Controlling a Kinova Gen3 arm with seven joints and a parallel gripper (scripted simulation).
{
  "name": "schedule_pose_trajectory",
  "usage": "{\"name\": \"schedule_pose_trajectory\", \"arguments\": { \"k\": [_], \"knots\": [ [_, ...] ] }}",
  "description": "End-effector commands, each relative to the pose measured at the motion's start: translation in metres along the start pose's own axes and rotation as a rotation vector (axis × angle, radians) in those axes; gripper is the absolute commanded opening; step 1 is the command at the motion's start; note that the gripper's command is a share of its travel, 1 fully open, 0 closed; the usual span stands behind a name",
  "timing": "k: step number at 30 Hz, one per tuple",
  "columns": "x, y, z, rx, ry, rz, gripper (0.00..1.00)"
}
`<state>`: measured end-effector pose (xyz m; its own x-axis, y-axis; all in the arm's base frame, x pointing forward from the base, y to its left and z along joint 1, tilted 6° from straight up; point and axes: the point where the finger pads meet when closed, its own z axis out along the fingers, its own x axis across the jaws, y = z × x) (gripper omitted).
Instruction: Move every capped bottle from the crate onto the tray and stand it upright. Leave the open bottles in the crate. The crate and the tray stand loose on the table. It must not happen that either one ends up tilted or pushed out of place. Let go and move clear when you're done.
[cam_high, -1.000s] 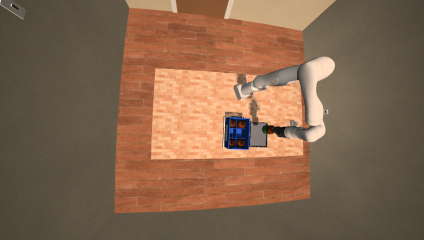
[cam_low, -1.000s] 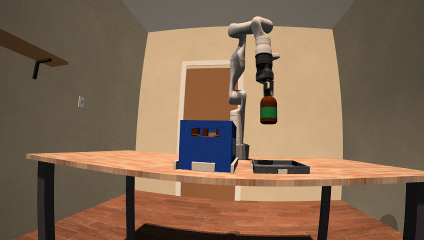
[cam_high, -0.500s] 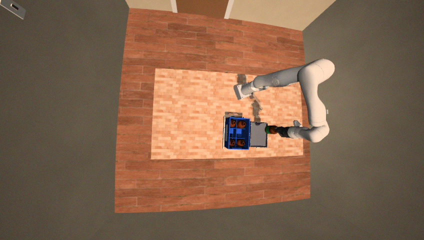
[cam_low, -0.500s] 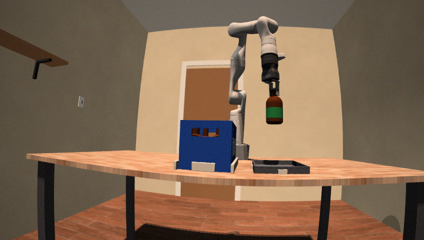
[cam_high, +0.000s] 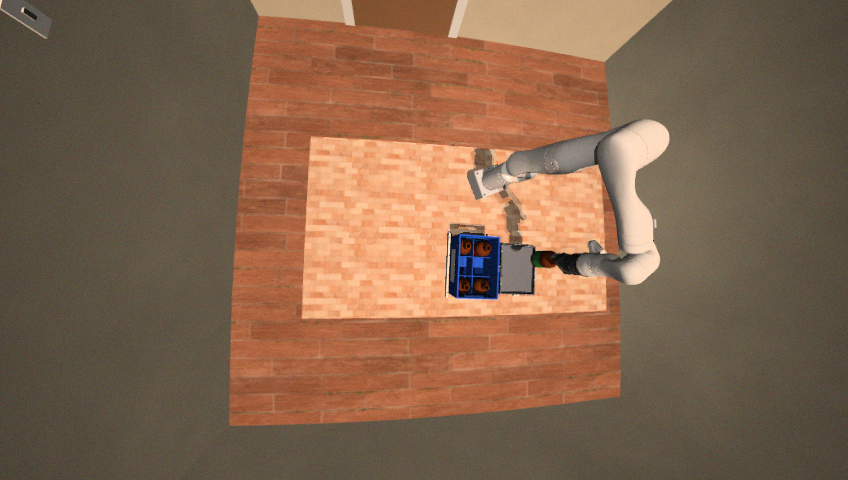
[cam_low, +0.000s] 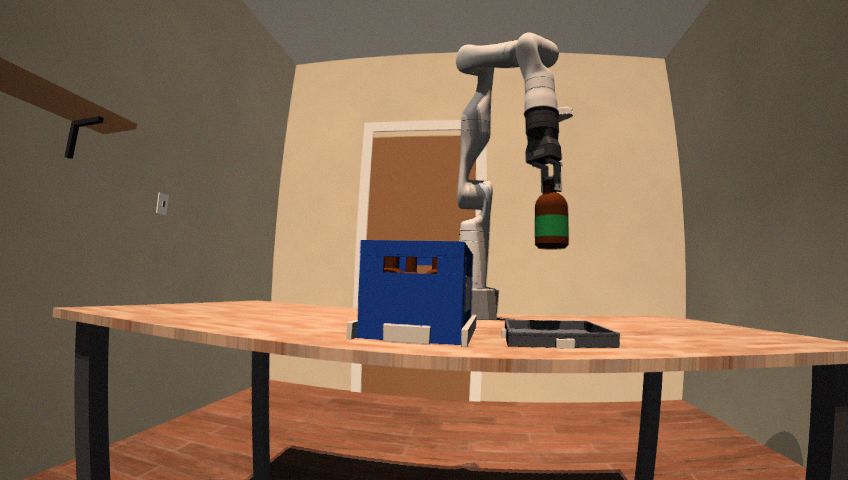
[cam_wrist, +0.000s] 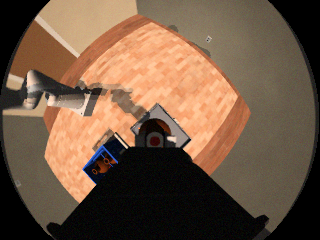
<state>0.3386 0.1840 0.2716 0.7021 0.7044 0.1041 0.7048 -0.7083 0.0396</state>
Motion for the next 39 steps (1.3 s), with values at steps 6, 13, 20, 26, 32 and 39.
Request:
{"name": "schedule_pose_trajectory", "arguments": {
  "k": [6, 13, 20, 26, 32, 39],
  "knots": [
    [0.001, 0.000, 0.006, 0.000, 0.001, -0.002, 0.00],
    [0.000, 0.001, 0.020, 0.000, 0.001, -0.002, 0.00],
    [0.000, 0.001, 0.030, 0.001, 0.001, -0.003, 0.00],
    [0.000, 0.001, 0.039, -0.001, 0.004, -0.002, 0.00],
    [0.000, 0.001, 0.051, 0.000, 0.002, -0.003, 0.00],
    [0.000, 0.001, 0.059, -0.003, 0.006, -0.001, 0.00]
  ]
}}
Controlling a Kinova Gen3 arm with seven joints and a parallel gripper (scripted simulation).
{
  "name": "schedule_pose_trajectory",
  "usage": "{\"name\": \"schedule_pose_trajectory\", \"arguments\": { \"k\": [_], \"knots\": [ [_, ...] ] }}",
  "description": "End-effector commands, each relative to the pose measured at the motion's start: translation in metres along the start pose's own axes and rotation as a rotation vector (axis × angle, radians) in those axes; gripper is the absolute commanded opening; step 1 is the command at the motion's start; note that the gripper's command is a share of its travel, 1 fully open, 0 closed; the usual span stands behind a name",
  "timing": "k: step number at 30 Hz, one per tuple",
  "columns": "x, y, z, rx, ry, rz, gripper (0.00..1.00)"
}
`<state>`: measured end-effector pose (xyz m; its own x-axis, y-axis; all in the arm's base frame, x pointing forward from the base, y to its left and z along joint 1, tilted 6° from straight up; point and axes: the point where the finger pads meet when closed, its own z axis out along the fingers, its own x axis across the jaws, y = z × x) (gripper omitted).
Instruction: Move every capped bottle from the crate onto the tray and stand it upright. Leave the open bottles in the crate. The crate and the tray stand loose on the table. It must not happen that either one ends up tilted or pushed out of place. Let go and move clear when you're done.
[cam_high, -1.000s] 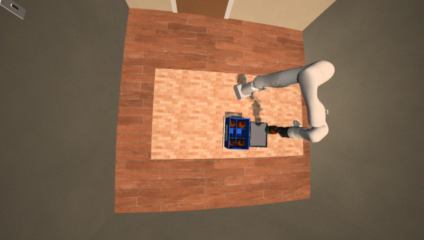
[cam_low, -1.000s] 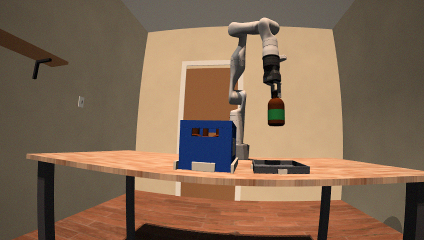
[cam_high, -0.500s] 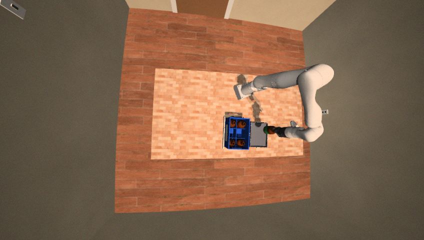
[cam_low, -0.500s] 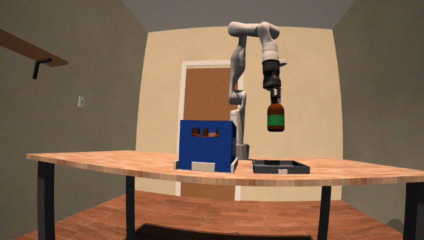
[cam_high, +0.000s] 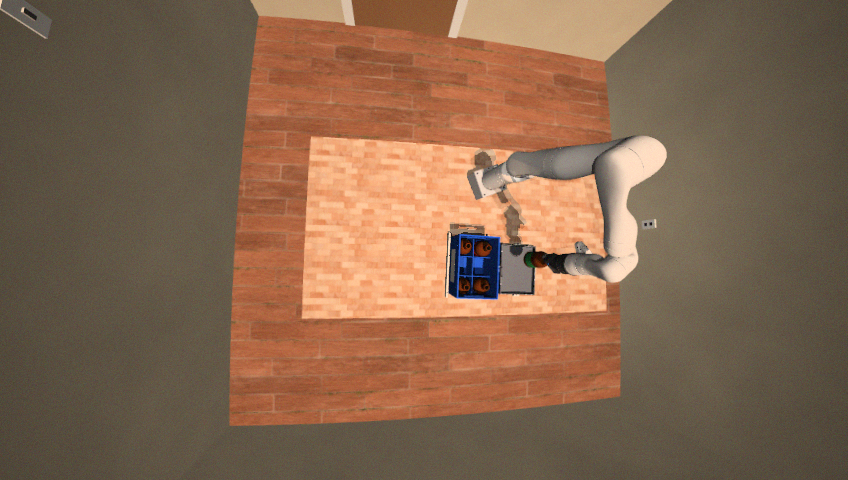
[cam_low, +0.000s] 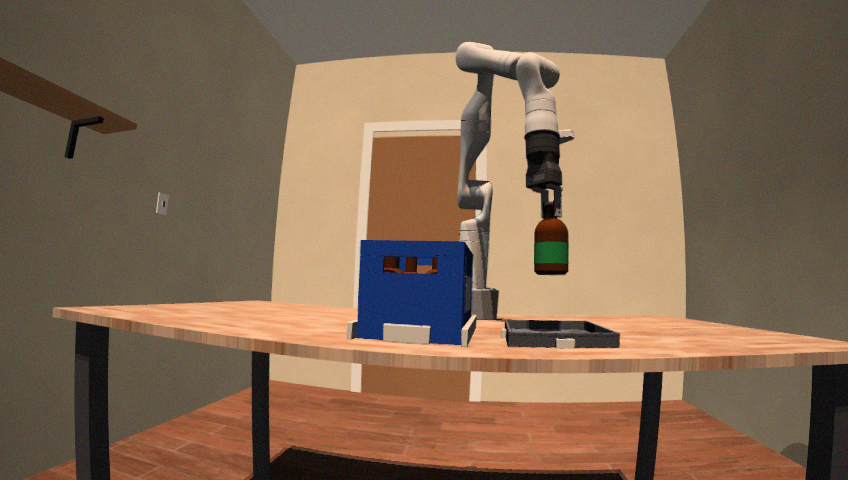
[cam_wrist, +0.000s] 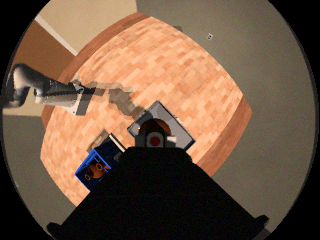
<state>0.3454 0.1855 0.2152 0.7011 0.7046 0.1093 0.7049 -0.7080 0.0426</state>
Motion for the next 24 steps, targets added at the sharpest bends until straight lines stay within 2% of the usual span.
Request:
{"name": "schedule_pose_trajectory", "arguments": {
  "k": [1, 24],
  "knots": [
    [0.000, 0.000, 0.004, 0.000, 0.000, -0.001, 0.00],
    [-0.001, -0.002, 0.043, 0.002, -0.002, -0.001, 0.00]
  ]
}}
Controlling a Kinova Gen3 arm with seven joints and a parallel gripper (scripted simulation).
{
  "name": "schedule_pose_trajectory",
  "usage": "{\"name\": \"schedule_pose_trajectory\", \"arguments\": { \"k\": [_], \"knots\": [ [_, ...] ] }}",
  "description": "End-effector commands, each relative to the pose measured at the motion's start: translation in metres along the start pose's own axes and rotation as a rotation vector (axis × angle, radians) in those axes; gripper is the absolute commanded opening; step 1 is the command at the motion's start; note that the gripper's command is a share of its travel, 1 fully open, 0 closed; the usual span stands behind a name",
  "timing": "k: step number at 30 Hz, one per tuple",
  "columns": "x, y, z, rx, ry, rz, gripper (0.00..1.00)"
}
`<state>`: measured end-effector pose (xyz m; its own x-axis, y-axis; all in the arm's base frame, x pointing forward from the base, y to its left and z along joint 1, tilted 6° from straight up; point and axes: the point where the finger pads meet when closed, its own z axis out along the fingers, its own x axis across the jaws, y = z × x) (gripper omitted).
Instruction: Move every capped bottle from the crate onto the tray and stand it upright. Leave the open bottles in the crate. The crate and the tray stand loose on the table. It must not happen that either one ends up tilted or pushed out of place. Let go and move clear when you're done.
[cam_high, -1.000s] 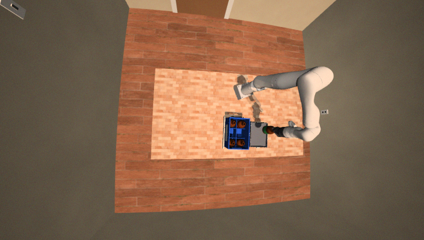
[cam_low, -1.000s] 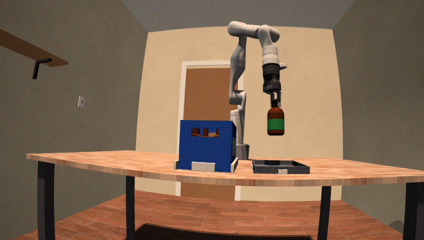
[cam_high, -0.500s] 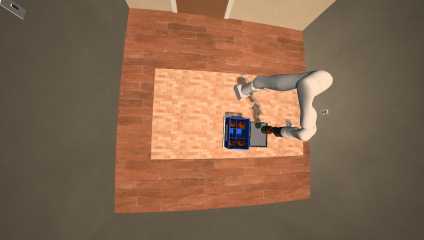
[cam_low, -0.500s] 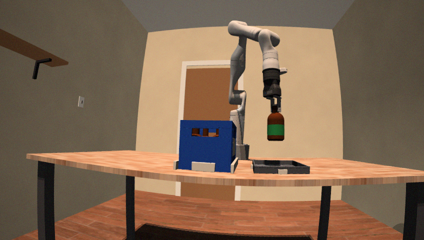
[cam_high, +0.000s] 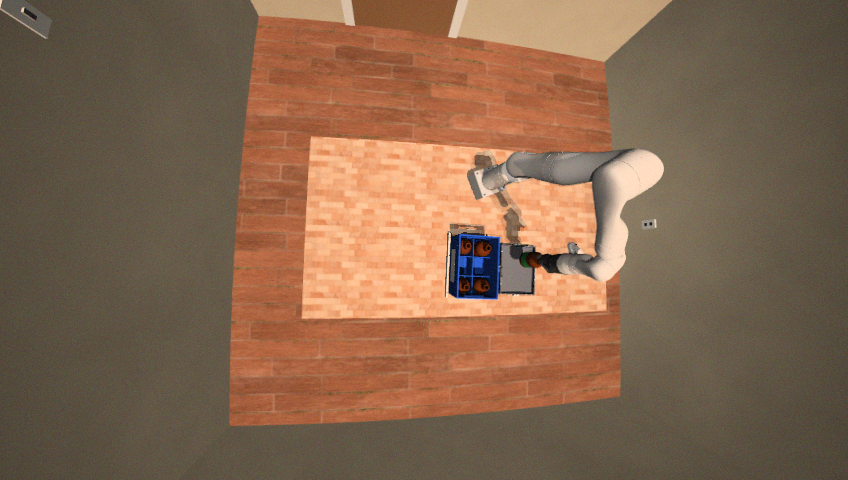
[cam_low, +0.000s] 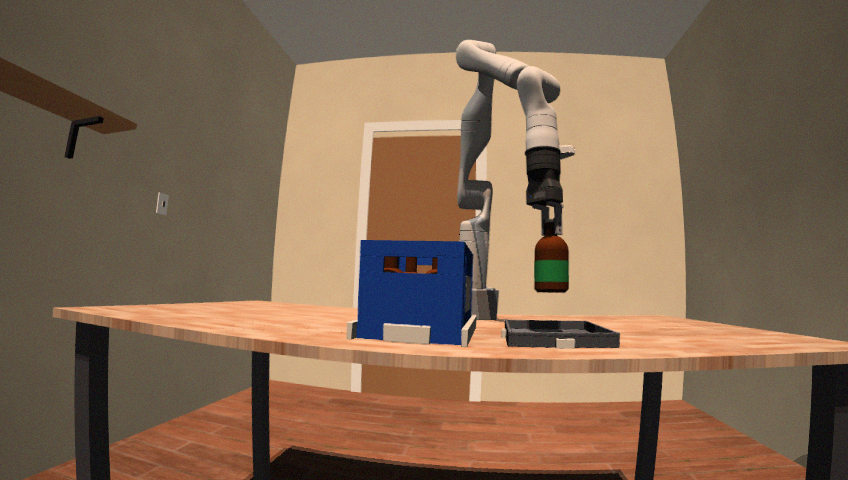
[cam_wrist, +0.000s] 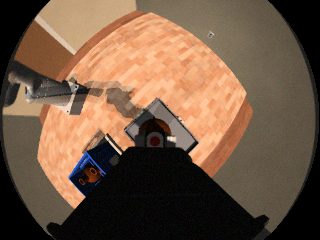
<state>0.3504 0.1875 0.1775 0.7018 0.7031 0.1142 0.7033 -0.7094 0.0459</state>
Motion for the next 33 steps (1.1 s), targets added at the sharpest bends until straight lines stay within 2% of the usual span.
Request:
{"name": "schedule_pose_trajectory", "arguments": {
  "k": [1, 6, 9, 23, 26, 33],
  "knots": [
    [-0.002, -0.002, 0.007, 0.006, -0.007, -0.003, 0.00],
    [-0.002, -0.003, 0.017, 0.007, -0.009, -0.004, 0.00],
    [-0.001, -0.001, 0.016, 0.003, -0.003, -0.001, 0.00],
    [-0.002, -0.004, 0.044, 0.007, -0.009, -0.004, 0.00],
    [-0.001, -0.002, 0.042, 0.003, -0.003, -0.001, 0.00],
    [-0.002, -0.003, 0.053, 0.005, -0.006, -0.002, 0.00]
  ]
}}
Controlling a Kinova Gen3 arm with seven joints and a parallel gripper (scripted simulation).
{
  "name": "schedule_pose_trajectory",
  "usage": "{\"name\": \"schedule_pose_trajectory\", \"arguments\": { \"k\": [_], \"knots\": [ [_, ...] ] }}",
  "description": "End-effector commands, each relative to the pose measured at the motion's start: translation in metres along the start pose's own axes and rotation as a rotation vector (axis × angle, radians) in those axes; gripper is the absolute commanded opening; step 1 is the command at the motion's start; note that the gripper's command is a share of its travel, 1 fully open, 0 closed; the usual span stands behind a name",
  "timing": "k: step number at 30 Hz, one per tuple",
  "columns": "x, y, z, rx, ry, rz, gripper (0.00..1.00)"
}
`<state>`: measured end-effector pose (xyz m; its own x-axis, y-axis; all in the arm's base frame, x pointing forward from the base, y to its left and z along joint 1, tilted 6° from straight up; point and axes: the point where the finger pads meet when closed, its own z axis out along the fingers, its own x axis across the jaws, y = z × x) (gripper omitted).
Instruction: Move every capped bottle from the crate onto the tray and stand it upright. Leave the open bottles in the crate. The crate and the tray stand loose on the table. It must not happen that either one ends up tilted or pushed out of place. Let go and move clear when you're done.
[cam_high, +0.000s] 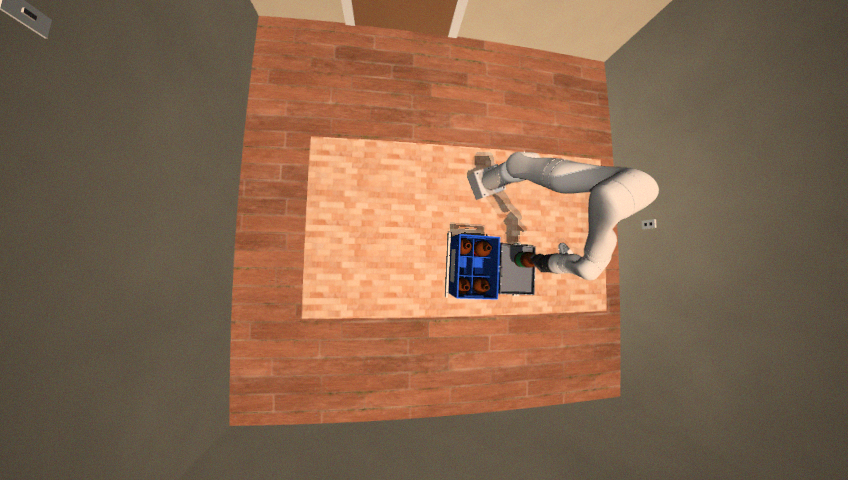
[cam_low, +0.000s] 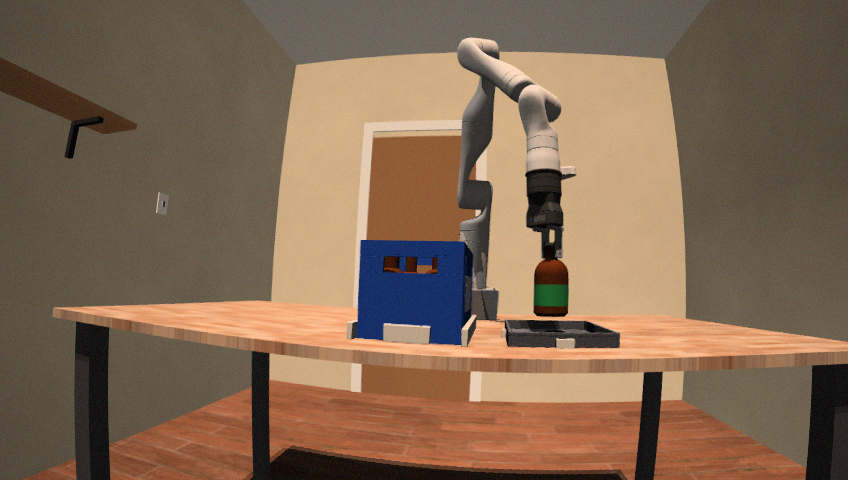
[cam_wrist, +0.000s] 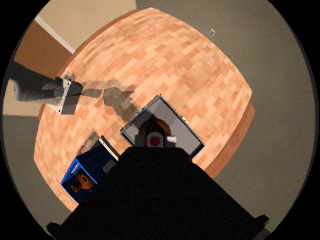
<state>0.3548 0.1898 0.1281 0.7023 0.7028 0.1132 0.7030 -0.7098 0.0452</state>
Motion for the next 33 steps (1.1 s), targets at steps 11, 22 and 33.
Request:
{"name": "schedule_pose_trajectory", "arguments": {
  "k": [11, 22, 33],
  "knots": [
    [-0.001, -0.001, 0.013, 0.003, -0.004, -0.002, 0.00],
    [-0.001, -0.001, 0.017, 0.006, -0.007, -0.004, 0.00],
    [0.000, -0.001, 0.020, 0.006, -0.007, -0.004, 0.00]
  ]
}}
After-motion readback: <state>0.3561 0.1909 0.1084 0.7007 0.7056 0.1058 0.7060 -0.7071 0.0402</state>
